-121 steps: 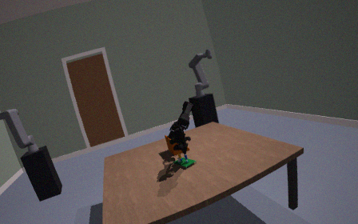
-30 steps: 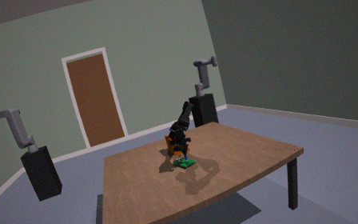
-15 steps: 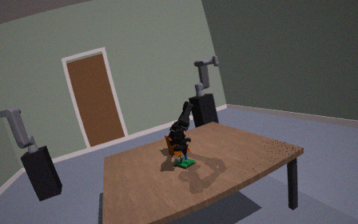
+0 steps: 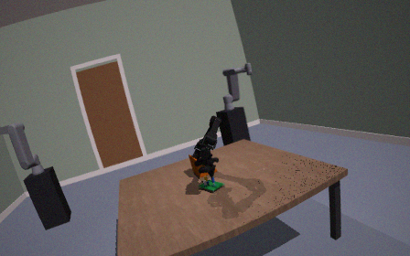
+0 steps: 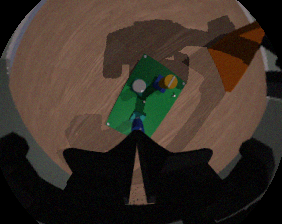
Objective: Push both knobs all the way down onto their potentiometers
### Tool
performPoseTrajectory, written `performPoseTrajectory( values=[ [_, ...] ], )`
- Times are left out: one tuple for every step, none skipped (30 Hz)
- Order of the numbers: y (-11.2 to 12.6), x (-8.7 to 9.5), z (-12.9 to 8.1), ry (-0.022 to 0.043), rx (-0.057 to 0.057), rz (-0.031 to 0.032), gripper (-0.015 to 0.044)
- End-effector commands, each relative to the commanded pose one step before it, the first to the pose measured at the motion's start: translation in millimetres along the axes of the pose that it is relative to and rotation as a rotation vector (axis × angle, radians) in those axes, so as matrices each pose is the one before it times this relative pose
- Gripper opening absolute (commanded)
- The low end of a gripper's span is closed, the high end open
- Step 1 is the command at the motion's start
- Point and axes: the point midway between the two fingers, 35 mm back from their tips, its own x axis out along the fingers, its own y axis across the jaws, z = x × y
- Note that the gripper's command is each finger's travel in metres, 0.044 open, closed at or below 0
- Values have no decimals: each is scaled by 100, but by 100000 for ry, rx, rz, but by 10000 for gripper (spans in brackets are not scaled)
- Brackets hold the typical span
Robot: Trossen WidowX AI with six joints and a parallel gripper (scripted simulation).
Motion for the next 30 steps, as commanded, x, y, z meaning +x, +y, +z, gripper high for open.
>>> performPoseTrajectory(
  values=[
    [-127,1499,-263,-945,-1661,-1352,0],
    [0,0,0,0,0,0,0],
    [0,0,0,0,0,0,0],
    [0,0,0,0,0,0,0],
    [0,23,0,1,0,0,0],
    [0,50,0,1,0,-1,0],
    [0,62,0,2,0,-1,0],
    [0,80,0,2,0,-2,0],
    [-1,99,0,3,0,-2,0],
    [-1,76,0,2,0,-2,0],
    [0,26,0,1,0,-1,0],
    [0,0,0,0,0,0,0],
    [0,0,0,0,0,0,0],
    [0,0,0,0,0,0,0],
    [0,0,0,0,0,0,0],
    [0,0,0,0,0,0,0],
    [0,0,0,0,0,0,0],
    [0,0,0,0,0,0,0],
    [0,0,0,0,0,0,0],
    [0,23,0,1,0,0,0],
    [0,50,0,1,0,-1,0],
    [0,62,0,2,0,-1,0],
    [0,79,0,2,0,-2,0],
    [-1,99,0,3,0,-2,0],
    [-1,76,0,2,0,-2,0],
    [0,26,0,1,0,-1,0],
    [0,0,0,0,0,0,0],
    [0,0,0,0,0,0,0],
    [0,0,0,0,0,0,0],
    [0,0,0,0,0,0,0]
  ],
)
